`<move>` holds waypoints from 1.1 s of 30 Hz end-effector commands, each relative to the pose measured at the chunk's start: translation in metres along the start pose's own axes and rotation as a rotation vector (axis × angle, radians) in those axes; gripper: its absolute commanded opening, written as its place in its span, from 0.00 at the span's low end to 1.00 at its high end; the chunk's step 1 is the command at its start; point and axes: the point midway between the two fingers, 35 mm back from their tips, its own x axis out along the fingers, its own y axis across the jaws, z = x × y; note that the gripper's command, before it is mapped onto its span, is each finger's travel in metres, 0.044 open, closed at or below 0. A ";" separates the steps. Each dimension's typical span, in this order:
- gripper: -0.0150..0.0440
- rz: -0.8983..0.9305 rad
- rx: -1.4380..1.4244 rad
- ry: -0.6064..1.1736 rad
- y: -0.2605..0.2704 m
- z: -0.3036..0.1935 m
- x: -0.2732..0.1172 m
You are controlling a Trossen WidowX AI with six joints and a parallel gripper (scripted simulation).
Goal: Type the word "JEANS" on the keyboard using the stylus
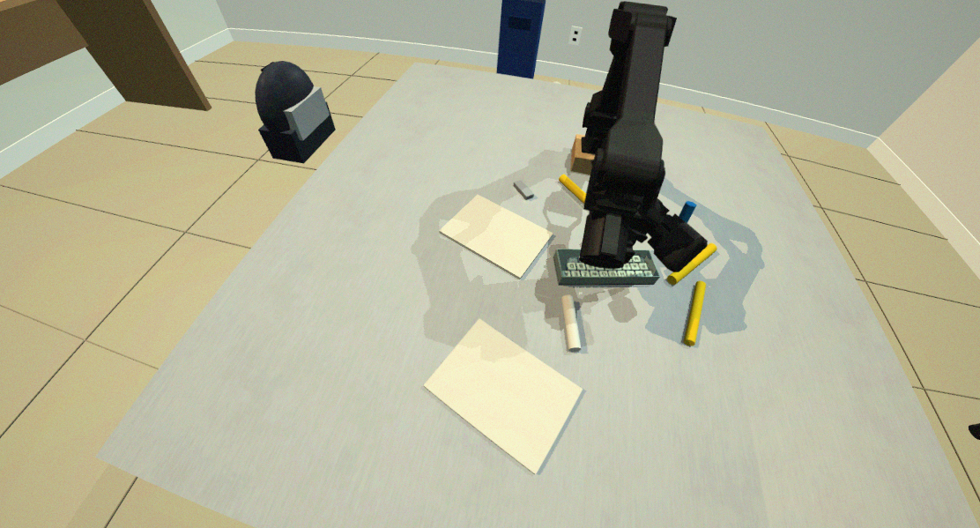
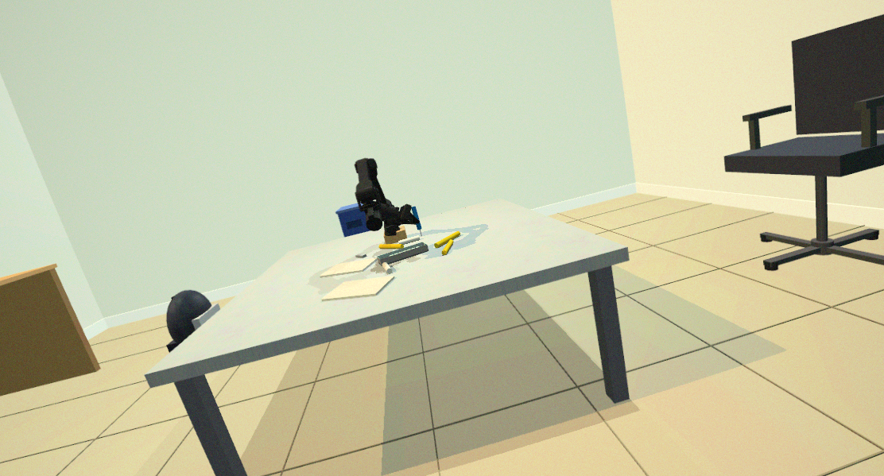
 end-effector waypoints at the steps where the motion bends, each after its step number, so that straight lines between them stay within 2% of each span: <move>1: 0.25 0.027 0.123 0.016 0.005 0.000 -0.005; 7: 0.25 0.051 0.286 0.040 0.011 0.001 -0.009; 18: 0.25 0.051 0.286 0.040 0.002 0.027 0.009; 32: 0.25 0.051 0.286 0.040 0.002 0.028 0.010; 33: 0.30 0.051 0.286 0.040 0.002 0.028 0.010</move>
